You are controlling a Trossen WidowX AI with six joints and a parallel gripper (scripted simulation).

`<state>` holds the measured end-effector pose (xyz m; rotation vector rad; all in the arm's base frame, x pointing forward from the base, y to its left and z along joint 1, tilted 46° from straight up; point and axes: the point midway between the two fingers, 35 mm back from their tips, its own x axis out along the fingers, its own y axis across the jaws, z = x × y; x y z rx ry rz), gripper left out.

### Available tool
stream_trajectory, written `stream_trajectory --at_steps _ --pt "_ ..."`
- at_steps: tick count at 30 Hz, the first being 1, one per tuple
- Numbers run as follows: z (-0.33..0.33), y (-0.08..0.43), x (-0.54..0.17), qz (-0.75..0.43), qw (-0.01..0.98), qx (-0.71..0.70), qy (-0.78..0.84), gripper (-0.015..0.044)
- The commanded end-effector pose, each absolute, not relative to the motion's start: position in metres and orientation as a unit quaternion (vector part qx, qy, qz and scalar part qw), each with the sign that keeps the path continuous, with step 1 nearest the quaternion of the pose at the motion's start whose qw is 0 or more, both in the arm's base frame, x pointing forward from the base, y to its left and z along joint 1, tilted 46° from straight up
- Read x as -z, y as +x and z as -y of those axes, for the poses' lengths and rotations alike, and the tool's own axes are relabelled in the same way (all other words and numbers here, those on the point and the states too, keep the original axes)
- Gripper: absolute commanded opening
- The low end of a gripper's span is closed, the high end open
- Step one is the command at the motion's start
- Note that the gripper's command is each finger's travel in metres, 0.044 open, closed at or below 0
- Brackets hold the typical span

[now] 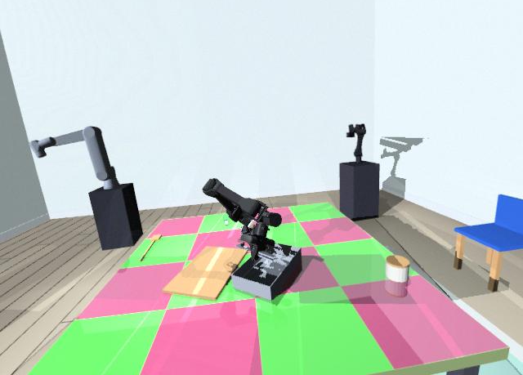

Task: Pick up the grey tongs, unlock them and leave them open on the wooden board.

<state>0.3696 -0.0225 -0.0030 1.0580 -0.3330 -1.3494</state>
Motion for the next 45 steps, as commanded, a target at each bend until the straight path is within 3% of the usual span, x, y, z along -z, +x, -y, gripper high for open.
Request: stream_trajectory --at_steps 1,18,35,45 --pt "-0.008 0.374 -0.028 0.150 0.643 0.585 0.471 -0.0150" --pt "-0.007 0.374 -0.028 0.146 0.639 0.590 0.472 -0.0150" --pt "-0.004 0.364 -0.027 0.029 0.478 0.726 0.493 -0.0150" --pt "-0.004 0.363 -0.028 0.024 0.470 0.731 0.494 -0.0150"
